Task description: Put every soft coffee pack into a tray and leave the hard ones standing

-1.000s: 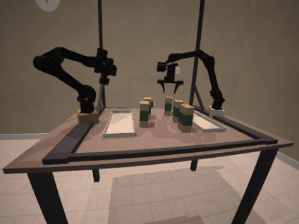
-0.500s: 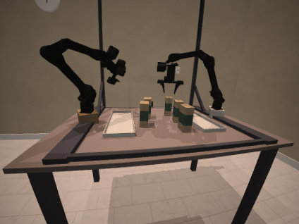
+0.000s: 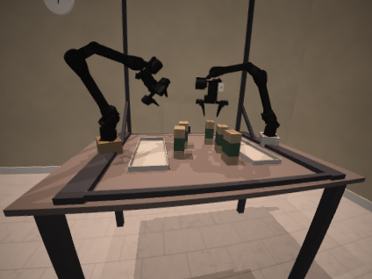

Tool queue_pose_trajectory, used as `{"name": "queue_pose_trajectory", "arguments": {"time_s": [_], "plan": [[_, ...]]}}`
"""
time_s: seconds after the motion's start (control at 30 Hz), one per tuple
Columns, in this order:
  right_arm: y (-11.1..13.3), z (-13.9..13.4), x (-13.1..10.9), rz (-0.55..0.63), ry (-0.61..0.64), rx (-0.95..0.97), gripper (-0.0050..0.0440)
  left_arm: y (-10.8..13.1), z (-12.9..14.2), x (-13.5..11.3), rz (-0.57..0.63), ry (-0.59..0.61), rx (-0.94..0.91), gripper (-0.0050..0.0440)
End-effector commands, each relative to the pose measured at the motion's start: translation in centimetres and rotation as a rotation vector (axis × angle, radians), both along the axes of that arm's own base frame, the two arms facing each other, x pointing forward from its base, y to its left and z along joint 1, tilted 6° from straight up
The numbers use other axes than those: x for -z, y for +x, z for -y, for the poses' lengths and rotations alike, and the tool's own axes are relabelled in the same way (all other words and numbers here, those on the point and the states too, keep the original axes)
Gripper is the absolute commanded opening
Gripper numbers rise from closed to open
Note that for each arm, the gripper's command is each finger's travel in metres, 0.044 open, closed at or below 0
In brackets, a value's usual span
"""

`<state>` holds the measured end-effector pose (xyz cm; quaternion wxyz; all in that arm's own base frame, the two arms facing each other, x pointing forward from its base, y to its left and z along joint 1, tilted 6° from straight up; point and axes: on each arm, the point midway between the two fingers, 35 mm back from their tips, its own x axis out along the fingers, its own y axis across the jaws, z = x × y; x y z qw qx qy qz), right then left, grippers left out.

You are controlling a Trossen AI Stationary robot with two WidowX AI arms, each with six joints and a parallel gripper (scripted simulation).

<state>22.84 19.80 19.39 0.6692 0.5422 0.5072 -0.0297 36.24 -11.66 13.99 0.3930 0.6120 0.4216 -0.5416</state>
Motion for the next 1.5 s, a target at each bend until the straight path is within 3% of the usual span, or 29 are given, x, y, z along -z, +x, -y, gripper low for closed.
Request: {"name": "queue_pose_trajectory", "arguments": {"time_s": [0.0, 0.27, 0.47, 0.6, 1.07, 1.17, 1.33, 1.47], "plan": [[1.8, 1.1, -0.5, -0.024, -0.036, 0.062, 0.0363, 0.1, 0.1, -1.0, 0.026, -0.014, 0.004, 0.0358], [4.6, 4.1, 0.2, -0.104, -0.115, 0.192, 0.0363, 0.1, 0.1, -1.0, 0.026, -0.014, 0.004, 0.0358], [7.3, 8.3, 1.0, -0.215, -0.201, 0.347, 0.0363, 0.1, 0.1, -1.0, 0.026, -0.014, 0.004, 0.0358], [7.3, 8.4, 1.0, -0.215, -0.201, 0.347, 0.0363, 0.1, 0.1, -1.0, 0.026, -0.014, 0.004, 0.0358], [10.3, 17.9, 2.7, -0.473, -0.338, 0.633, 0.0363, 0.1, 0.1, -1.0, 0.026, -0.014, 0.004, 0.0358], [10.3, 18.1, 2.7, -0.473, -0.338, 0.633, 0.0363, 0.1, 0.1, -1.0, 0.026, -0.014, 0.004, 0.0358], [10.4, 22.2, 3.4, -0.62, -0.386, 0.761, 0.0363, 0.1, 0.1, -1.0, 0.026, -0.014, 0.004, 0.0358], [10.5, 23.3, 3.6, -0.619, -0.386, 0.761, 0.0363, 0.1, 0.1, -1.0, 0.026, -0.014, 0.004, 0.0358]]}}
